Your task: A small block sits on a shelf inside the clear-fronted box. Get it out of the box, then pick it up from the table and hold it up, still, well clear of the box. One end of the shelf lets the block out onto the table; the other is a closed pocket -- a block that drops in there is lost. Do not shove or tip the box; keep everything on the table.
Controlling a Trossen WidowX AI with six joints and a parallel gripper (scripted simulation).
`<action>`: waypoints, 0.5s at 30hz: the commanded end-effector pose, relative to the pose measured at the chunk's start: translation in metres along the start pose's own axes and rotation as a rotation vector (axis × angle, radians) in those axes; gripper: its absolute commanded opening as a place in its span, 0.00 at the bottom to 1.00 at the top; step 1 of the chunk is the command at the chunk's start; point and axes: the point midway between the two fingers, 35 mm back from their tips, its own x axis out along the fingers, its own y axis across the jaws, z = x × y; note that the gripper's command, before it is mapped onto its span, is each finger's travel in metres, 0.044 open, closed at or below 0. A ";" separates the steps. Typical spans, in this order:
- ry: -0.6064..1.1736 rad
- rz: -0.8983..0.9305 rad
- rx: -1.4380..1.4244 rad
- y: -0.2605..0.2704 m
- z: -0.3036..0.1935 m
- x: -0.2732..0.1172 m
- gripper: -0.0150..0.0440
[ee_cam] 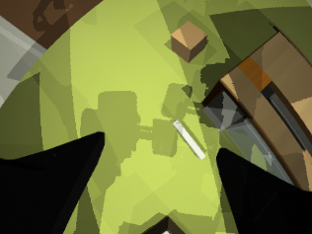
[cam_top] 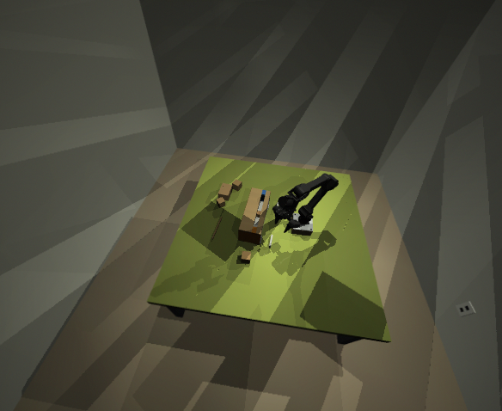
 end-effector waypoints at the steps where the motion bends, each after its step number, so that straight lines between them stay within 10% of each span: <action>1: 0.067 -0.068 0.404 -0.041 0.002 0.003 0.93; 15: 0.167 -0.261 1.933 -0.184 -0.044 -0.019 0.93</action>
